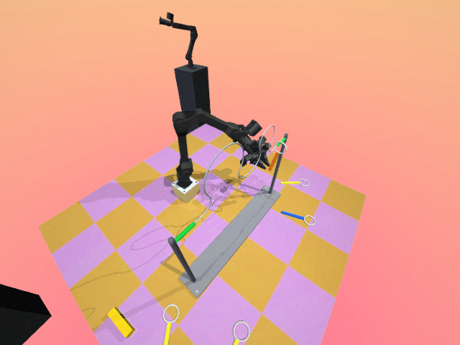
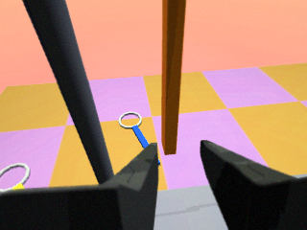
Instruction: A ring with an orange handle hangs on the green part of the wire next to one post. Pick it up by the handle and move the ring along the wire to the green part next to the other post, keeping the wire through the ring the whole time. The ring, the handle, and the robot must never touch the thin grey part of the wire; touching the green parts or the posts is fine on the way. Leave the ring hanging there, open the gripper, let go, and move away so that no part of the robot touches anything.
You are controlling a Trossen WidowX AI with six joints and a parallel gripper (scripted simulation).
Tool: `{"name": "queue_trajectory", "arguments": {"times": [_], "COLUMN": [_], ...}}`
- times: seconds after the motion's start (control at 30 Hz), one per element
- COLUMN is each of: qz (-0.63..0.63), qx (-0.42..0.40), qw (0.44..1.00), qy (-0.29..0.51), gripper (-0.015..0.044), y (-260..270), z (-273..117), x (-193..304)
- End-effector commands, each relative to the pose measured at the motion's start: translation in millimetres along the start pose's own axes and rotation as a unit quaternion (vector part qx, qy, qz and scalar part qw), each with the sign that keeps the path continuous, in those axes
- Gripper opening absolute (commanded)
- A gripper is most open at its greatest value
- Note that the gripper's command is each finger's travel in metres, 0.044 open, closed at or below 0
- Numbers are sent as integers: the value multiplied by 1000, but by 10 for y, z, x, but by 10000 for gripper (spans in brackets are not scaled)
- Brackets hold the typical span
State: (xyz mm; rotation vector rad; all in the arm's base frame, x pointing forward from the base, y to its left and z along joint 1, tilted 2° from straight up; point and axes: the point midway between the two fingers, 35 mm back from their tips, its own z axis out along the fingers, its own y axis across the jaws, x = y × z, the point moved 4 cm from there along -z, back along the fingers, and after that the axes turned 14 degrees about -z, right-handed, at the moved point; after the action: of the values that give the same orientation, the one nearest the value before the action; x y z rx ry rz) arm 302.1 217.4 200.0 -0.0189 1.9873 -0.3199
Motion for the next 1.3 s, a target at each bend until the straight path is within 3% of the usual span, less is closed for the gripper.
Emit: {"name": "queue_trajectory", "arguments": {"times": [0.0, 0.27, 1.23, 1.27], "qz": [4, 7, 7, 4], "qx": [1, 2, 2, 0], "qw": [1000, 1000, 1000, 1000], "qy": [-1, -1, -1, 1], "gripper": [160, 160, 160, 186], "y": [6, -1, -2, 6], "z": [-94, -469, -477, -494], "x": [-9, -4, -4, 7]}}
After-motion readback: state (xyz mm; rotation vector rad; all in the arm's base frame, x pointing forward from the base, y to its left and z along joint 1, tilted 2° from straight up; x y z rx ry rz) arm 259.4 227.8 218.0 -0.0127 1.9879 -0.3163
